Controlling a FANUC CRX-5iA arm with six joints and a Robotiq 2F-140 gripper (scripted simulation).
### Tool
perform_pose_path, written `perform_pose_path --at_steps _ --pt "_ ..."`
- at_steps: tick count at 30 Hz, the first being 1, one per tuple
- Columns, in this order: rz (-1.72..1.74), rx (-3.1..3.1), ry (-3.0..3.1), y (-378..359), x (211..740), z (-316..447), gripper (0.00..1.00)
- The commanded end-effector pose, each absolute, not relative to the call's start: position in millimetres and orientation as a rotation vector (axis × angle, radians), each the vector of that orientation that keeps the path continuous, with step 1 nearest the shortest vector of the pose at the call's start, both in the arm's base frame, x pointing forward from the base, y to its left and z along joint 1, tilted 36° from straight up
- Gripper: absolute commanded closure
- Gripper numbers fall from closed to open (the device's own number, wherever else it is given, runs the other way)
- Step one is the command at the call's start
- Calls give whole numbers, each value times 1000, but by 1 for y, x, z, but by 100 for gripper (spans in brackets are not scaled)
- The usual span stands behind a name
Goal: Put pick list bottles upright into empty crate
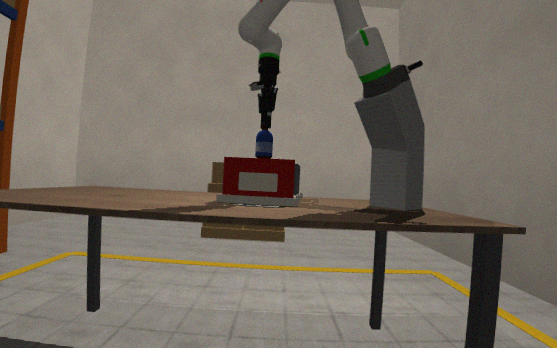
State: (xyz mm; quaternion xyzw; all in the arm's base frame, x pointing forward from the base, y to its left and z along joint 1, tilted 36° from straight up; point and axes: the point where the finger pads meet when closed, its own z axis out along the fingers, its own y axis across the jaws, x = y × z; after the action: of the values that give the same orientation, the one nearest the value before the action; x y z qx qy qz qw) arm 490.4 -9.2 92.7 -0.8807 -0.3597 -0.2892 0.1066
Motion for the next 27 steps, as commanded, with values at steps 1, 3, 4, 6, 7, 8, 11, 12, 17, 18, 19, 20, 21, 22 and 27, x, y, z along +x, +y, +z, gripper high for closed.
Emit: perform_pose_path --at_steps 1,3,4,6,7,8,11,12,17,18,19,20,21,22,27 --pt "-853 -2594 -1060 -10 491 93 90" --pt "-853 -2594 -1060 -10 491 93 90" --pt "-853 -2594 -1060 -10 491 93 90" --pt "-853 -2594 -1060 -10 491 93 90" --pt "-853 -2594 -1060 -9 492 92 90" --pt "-853 -2594 -1060 -9 492 91 90" --pt "-853 -2594 -1060 -8 493 88 90" --pt "-853 -2594 -1060 -7 494 88 90" --pt "-853 -2594 -1060 -5 496 84 90" --pt "-853 -2594 -1060 -5 496 83 90" --pt "-853 -2594 -1060 -5 497 82 90" --pt "-853 -2594 -1060 -4 497 81 90" --pt "-853 -2594 -1060 -4 498 80 90" --pt "-853 -2594 -1060 -4 498 80 90" --pt "-853 -2594 -1060 -2 499 77 90"
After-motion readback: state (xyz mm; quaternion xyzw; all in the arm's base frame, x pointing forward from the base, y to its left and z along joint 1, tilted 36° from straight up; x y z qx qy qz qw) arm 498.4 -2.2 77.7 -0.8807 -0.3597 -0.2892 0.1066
